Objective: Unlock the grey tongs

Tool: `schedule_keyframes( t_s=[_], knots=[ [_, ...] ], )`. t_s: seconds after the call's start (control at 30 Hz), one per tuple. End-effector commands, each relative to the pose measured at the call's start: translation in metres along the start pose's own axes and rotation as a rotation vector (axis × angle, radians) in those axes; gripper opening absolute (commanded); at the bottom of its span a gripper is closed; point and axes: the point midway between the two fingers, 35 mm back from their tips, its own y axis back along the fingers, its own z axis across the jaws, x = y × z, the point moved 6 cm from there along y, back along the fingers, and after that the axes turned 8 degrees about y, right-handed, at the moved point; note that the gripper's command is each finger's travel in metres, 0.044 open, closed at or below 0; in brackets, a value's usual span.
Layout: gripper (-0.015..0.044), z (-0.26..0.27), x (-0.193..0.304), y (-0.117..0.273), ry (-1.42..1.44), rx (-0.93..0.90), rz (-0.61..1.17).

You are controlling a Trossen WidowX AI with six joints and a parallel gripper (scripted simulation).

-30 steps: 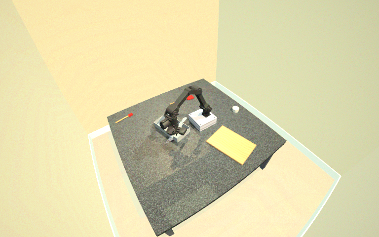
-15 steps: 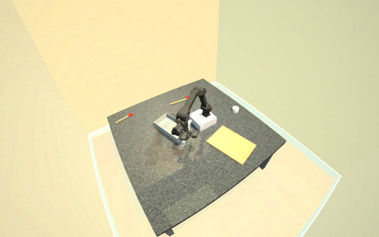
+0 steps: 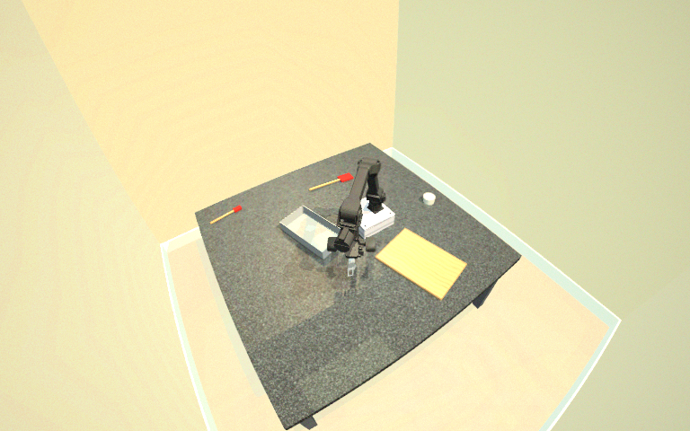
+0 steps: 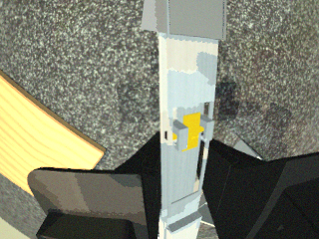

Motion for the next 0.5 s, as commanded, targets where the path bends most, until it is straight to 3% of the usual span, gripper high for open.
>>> schedule_keyframes(
  t_s=[0.0,0.47],
  knots=[
    [-0.015,0.009,-0.003,0.004,0.022,0.001,-0.01],
    [-0.015,0.084,-0.021,0.005,0.226,-0.004,-0.014]
  ],
)
